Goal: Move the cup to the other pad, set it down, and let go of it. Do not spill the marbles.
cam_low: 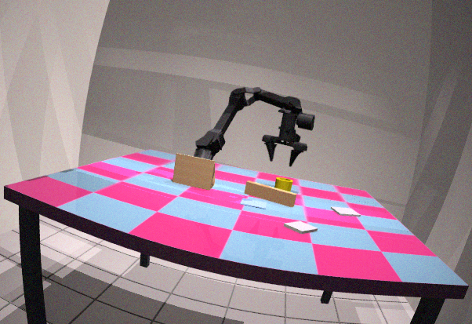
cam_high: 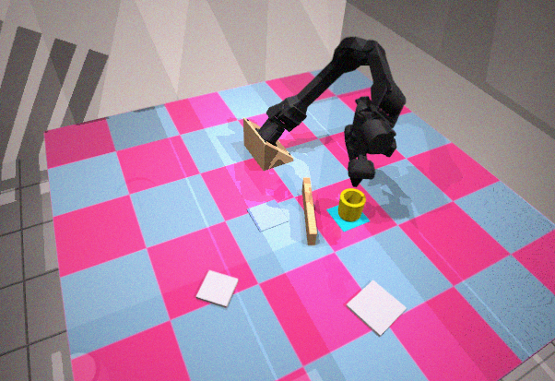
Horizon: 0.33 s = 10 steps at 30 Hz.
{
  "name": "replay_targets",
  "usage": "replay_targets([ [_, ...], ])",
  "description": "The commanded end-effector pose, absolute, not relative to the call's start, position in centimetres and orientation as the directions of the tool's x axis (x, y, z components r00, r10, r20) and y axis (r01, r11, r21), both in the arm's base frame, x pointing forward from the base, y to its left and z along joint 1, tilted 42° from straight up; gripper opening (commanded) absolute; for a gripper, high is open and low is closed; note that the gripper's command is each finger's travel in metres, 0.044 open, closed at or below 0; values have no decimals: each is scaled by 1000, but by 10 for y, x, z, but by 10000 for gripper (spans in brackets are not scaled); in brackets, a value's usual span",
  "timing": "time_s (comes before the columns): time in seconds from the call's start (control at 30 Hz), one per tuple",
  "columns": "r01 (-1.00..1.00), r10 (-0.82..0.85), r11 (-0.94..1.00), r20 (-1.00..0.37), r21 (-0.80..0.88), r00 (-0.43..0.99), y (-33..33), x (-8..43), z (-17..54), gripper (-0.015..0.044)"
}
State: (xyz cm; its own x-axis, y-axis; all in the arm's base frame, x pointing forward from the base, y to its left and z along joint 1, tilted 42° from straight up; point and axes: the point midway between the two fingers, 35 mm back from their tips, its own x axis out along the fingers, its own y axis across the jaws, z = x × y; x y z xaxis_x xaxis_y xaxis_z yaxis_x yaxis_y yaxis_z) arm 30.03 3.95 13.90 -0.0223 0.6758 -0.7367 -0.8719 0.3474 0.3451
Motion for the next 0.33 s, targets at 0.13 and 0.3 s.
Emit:
replay_targets([
  [0.13, -877, 670, 346, -742, 335, -19, 24, 300, 156, 440],
  [0.3, -873, 675, 349, -738, 341, -18, 27, 300, 153, 440],
])
